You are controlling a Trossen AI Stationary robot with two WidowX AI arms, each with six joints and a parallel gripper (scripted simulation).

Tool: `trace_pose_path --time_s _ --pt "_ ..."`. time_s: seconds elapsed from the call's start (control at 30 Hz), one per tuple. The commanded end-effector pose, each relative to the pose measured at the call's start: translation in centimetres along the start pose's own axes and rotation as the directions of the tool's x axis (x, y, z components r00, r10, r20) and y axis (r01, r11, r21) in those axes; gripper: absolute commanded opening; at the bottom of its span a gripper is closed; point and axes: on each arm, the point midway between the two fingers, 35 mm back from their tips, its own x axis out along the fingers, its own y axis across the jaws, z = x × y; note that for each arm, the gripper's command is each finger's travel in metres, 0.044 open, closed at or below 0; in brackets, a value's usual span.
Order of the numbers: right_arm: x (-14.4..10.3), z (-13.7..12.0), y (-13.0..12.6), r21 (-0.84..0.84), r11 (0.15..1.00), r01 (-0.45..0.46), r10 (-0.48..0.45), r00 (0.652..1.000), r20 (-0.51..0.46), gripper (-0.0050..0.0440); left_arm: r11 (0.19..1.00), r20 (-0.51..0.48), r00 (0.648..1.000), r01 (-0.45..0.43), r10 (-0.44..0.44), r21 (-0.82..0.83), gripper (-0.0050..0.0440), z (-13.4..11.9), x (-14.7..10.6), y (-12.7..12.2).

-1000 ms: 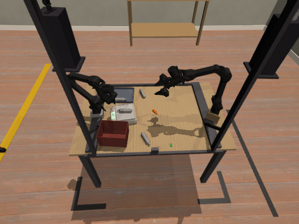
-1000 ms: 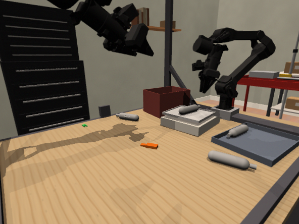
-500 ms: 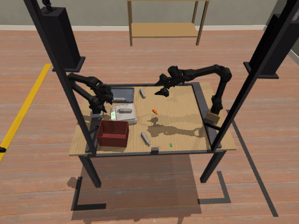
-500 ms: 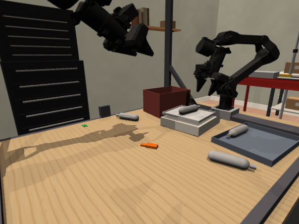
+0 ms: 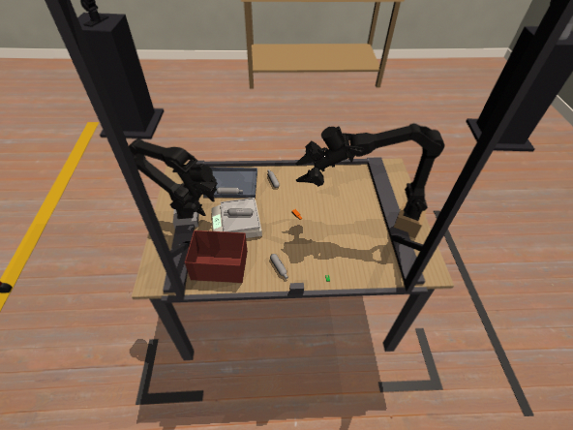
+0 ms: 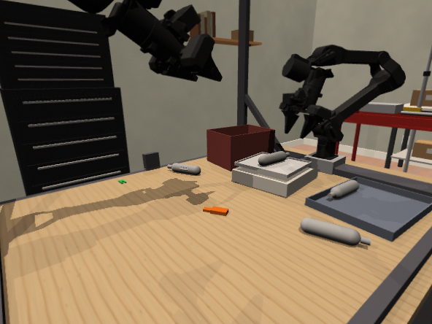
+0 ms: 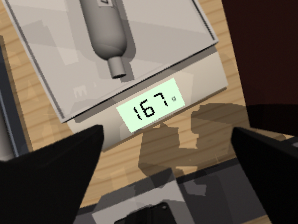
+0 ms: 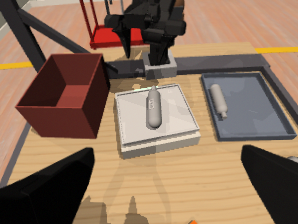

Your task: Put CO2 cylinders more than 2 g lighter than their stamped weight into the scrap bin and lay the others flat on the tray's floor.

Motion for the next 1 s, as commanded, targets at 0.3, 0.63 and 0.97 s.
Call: trace_pose_path --time_s 0.3,0.63,0.97 --pt "-0.7 1.1 -0.1 0.001 1.000 0.002 -0.002 1.000 0.030 0.0440 0.926 -0.035 0.999 0.002 0.012 0.377 0.0255 1.7 -0.4 0.4" --pt "-0.7 1.1 -0.1 0.001 1.000 0.002 -0.002 1.000 0.030 0.0440 0.698 -0.087 0.996 0.047 0.022 0.715 0.0255 3.1 -0.2 0.9" --pt "-0.7 1.1 -0.1 0.001 1.000 0.002 -0.002 1.000 0.030 0.0440 0.369 -0.133 0.991 0.113 0.030 0.922 0.0255 4.3 0.3 1.5"
